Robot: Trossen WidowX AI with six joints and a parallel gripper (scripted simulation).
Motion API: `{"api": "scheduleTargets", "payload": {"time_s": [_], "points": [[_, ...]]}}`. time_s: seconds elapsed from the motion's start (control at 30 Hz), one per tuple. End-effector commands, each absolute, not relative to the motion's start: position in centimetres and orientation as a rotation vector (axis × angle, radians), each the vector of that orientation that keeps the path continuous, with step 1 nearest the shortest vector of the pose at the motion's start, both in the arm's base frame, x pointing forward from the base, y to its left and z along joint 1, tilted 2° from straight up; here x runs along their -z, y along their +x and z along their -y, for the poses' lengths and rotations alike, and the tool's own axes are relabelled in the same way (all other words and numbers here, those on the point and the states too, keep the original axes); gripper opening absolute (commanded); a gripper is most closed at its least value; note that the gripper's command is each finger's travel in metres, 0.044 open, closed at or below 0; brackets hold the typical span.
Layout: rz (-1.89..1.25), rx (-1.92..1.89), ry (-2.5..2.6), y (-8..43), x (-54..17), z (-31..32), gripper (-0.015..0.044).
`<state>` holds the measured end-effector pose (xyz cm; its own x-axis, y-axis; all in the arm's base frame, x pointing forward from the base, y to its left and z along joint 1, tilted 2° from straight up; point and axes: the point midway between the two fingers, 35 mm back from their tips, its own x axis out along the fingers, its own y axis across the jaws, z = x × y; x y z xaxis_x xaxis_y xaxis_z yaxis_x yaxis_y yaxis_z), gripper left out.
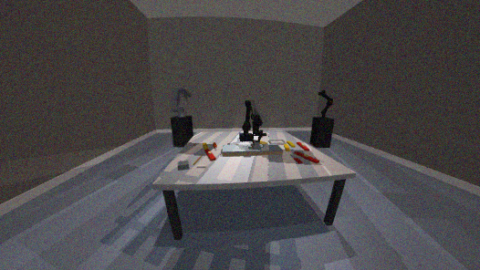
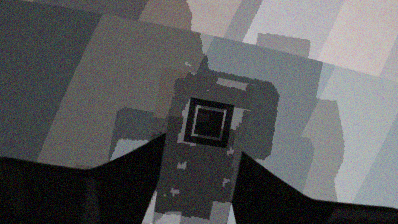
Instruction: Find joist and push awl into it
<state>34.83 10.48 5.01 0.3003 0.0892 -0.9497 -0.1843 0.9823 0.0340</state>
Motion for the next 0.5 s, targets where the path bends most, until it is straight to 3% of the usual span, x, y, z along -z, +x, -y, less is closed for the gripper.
{"api": "scheduleTargets", "payload": {"time_s": [0.0,0.47], "points": [[-1.256,-0.181,-0.086,34.6,-5.0,-11.6,0.0],[-1.256,-0.184,-0.082,33.8,-5.2,-15.8,0.0]]}}
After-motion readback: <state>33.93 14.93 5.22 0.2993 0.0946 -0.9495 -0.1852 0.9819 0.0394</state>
